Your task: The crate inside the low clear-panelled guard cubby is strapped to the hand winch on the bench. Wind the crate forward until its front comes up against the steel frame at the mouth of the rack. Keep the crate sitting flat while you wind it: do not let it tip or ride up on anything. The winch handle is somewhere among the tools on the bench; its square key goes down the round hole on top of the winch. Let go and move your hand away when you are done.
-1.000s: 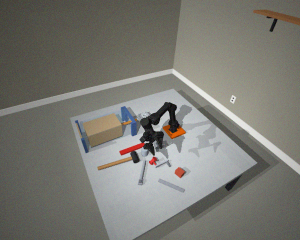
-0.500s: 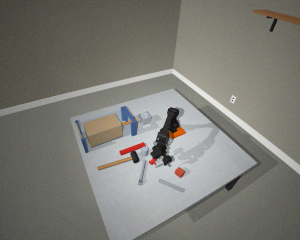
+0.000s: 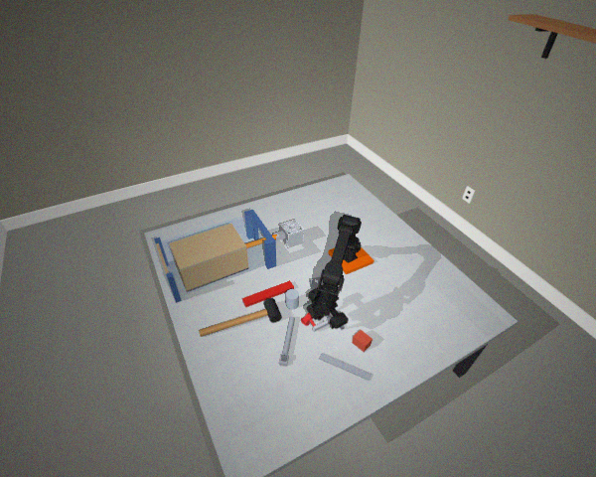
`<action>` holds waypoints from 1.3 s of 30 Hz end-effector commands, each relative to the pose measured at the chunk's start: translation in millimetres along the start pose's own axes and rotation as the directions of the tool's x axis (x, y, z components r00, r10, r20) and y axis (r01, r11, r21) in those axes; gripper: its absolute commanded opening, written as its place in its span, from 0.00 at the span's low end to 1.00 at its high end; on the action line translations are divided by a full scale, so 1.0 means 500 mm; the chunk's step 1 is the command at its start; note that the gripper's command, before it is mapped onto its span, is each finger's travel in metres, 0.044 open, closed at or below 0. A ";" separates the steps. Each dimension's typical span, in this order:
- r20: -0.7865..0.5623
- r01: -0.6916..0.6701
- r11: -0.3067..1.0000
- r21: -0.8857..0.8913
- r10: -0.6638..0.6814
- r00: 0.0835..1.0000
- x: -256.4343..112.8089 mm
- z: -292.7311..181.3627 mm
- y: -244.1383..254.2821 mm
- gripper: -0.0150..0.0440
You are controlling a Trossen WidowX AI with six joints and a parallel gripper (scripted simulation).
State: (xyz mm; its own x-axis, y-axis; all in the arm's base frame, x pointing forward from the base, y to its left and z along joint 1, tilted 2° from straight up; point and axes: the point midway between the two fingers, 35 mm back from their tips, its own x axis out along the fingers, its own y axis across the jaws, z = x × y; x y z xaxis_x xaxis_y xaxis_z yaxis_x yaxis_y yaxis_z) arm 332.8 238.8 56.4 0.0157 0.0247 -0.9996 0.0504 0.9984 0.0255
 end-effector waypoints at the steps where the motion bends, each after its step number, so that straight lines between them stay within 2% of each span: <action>1: -0.016 0.019 1.000 -0.005 -0.019 1.000 0.046 -0.005 0.000 1.00; 19: -0.016 0.019 1.000 -0.005 -0.019 1.000 0.076 -0.005 0.000 1.00; 39: -0.014 0.012 1.000 -0.006 -0.012 1.000 0.067 -0.003 0.002 0.77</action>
State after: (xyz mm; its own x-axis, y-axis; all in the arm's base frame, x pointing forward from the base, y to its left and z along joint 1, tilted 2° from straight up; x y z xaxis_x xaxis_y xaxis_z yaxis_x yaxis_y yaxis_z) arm 331.8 240.9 22.6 0.0013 0.0135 -0.9999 0.0449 0.9989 0.0136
